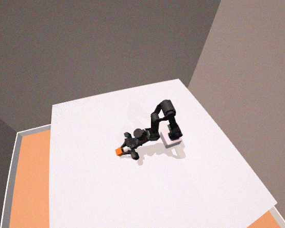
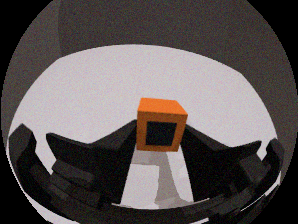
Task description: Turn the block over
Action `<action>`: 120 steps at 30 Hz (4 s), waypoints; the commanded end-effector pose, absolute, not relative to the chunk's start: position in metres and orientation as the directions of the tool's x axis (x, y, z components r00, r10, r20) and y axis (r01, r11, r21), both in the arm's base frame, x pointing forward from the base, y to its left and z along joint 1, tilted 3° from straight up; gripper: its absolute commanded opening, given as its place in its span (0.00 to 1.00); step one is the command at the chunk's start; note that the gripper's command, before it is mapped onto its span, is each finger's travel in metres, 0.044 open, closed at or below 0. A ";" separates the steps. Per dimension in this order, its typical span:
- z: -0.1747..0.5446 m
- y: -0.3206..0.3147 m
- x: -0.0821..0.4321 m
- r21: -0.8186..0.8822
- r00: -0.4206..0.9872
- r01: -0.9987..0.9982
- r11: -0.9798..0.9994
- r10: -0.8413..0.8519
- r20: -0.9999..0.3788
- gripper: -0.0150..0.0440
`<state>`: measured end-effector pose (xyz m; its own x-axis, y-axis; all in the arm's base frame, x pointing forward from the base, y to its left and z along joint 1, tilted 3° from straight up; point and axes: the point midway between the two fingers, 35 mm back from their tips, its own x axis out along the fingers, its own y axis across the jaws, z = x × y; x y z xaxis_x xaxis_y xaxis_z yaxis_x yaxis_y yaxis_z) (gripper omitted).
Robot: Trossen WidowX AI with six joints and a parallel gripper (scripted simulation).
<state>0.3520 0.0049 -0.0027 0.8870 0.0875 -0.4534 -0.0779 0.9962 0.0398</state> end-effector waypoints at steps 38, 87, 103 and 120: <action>-0.004 0.006 0.350 0.047 0.887 -0.079 0.996 0.092 -0.453 1.00; 0.061 0.001 0.330 0.047 0.579 -0.080 0.996 0.085 -0.811 1.00; 0.065 0.001 0.343 0.049 0.478 -0.077 0.996 0.080 -0.875 1.00; 0.088 0.001 0.369 0.046 0.035 -0.080 0.996 0.049 -0.998 1.00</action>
<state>0.3647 0.0017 0.0826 0.2097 0.0698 -0.9753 -0.0684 0.9961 0.0566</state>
